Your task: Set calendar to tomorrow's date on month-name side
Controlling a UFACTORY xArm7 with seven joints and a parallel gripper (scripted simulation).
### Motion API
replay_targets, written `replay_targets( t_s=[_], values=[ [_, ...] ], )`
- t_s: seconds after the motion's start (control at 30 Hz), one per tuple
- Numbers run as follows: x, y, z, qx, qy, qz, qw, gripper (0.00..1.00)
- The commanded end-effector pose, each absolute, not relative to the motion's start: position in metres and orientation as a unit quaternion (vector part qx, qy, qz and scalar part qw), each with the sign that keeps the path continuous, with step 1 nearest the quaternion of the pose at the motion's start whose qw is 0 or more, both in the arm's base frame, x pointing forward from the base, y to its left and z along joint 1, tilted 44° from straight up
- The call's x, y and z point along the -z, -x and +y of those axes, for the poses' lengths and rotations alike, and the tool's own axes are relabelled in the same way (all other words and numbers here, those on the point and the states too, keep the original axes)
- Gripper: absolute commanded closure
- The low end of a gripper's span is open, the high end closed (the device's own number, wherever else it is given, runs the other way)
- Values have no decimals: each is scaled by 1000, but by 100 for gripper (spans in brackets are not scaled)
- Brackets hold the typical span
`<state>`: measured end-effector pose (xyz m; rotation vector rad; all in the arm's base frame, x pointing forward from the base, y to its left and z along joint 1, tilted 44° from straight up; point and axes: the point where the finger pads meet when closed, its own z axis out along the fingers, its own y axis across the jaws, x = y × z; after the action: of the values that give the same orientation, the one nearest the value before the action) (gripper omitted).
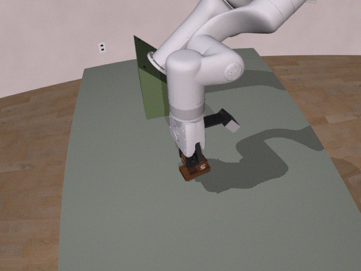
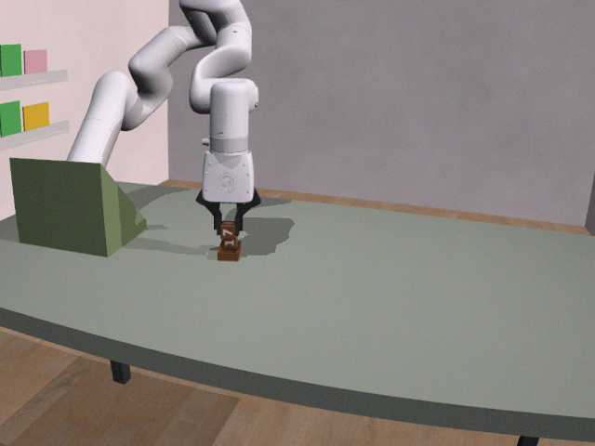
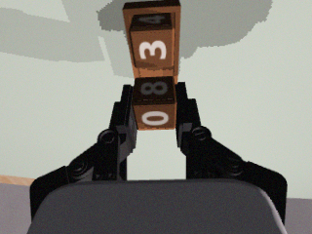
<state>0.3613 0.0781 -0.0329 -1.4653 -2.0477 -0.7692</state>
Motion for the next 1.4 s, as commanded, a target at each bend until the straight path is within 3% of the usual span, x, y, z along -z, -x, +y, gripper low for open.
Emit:
replay_targets(
  t_s=[0.0, 1.37],
  values=[
    [32, -363, 77, 283, 540, -752, 250, 73],
    [49, -361, 92, 283, 540, -752, 250, 73]
  ],
)
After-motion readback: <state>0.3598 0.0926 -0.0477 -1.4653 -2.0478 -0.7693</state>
